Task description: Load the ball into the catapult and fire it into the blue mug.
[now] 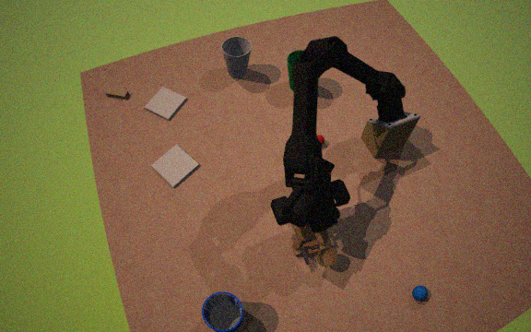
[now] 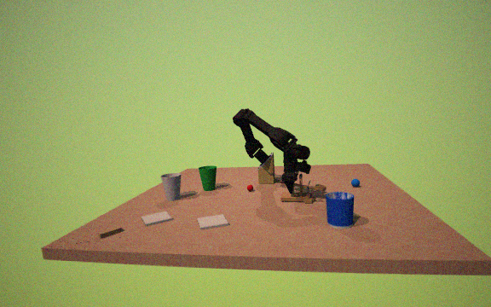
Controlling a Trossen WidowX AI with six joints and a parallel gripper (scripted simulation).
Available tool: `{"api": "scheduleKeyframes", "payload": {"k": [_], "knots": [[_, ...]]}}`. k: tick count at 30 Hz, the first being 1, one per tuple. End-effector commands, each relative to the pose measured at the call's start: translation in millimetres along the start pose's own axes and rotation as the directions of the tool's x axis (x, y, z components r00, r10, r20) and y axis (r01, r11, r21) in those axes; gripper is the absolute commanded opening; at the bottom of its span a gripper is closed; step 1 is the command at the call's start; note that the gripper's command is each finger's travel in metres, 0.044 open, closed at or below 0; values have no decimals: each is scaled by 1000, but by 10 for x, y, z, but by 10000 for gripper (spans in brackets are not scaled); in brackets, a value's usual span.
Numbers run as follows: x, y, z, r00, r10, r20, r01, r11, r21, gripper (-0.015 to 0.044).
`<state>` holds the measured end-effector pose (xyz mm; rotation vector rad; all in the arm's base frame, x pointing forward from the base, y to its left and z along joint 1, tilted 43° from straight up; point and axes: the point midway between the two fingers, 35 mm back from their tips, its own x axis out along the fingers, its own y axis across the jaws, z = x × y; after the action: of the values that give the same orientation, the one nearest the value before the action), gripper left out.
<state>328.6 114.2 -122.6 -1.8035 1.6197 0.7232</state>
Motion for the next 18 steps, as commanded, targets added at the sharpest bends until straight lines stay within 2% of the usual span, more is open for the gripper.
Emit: {"api": "scheduleKeyframes", "payload": {"k": [1, 10, 13, 16, 18], "knots": [[-12, -2, 2, 1000, -2, 0, 2, 1000, 0, 131], [-37, -5, 5, 1000, -2, 0, 2, 1000, 0, 368], [-415, -28, 29, 1000, -1, 4, 1, 1000, -1, 440], [-903, 1, 20, 1000, 1, 5, -1, 1000, -2, 440], [-1011, 15, 11, 1000, 2, 5, -2, 1000, -3, 440]]}}
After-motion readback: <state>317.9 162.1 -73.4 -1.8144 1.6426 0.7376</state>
